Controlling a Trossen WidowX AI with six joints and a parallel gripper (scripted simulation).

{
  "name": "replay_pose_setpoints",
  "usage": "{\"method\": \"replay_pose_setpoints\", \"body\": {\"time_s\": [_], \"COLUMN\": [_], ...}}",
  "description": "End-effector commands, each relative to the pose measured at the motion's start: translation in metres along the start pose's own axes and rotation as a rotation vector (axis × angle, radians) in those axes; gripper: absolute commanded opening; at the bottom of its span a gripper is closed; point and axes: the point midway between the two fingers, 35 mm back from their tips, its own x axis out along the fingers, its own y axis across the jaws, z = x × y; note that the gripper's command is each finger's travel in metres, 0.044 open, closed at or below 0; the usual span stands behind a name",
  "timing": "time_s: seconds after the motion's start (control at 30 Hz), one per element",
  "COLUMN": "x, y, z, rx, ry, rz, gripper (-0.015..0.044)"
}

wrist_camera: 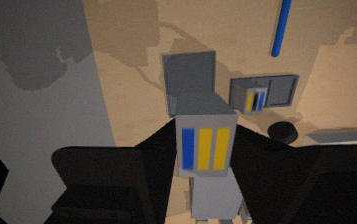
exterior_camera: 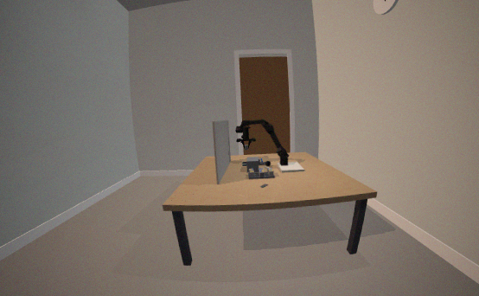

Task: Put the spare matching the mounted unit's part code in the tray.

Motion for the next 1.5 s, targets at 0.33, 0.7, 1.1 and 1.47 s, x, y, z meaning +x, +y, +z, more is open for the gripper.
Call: {"method": "replay_pose_setpoints", "body": {"time_s": [0.33,0.7,1.1,1.47], "x": [0.011,0.018,0.027,0.035], "y": [0.002,0.003,0.004,0.005], "z": [0.000,0.001,0.001,0.002], "rx": [0.003,0.003,0.003,0.003], "ry": [0.006,0.006,0.006,0.006], "rz": [0.000,0.001,0.001,0.001], "gripper": [0.0000,0.0000,0.0000,0.0000]}}
